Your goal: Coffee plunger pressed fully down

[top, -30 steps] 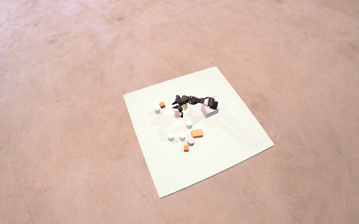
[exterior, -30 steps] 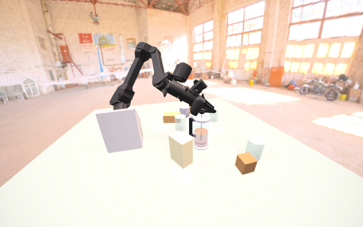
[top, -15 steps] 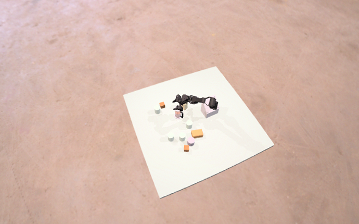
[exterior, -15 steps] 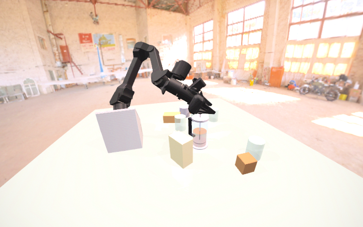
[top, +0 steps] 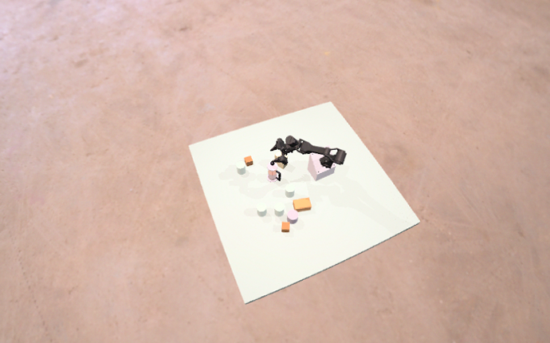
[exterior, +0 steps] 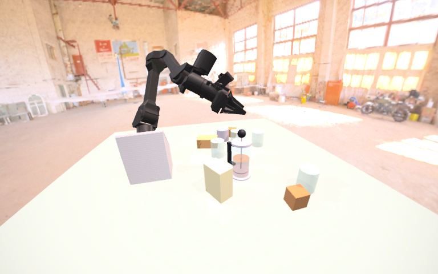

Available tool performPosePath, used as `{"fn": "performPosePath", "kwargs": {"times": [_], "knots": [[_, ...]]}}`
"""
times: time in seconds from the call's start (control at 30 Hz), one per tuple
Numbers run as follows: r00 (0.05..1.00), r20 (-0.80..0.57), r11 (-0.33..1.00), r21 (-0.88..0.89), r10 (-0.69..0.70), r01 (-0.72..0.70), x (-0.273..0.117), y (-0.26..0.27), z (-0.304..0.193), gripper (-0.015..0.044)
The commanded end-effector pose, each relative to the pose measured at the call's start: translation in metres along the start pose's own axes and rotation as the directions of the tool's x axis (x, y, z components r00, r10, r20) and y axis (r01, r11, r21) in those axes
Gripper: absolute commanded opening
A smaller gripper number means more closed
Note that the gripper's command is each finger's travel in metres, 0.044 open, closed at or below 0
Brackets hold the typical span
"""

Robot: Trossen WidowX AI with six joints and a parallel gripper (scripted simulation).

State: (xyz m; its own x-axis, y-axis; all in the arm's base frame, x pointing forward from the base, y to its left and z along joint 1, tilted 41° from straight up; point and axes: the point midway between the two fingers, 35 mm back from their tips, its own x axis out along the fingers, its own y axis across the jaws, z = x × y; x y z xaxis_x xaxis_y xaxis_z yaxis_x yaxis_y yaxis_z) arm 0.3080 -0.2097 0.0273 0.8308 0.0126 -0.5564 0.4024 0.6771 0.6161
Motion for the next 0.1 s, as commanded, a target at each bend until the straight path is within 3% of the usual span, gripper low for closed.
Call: {"fn": "performPosePath", "kwargs": {"times": [0.0, 0.07], "knots": [[1.0, -0.005, 1.0, -0.003, 0.004, -0.004, -0.001, 0.0004, -0.0024, 0.044], [1.0, -0.005, 1.0, -0.003, 0.004, -0.004, -0.001, 0.0004, -0.0024, 0.044]]}}
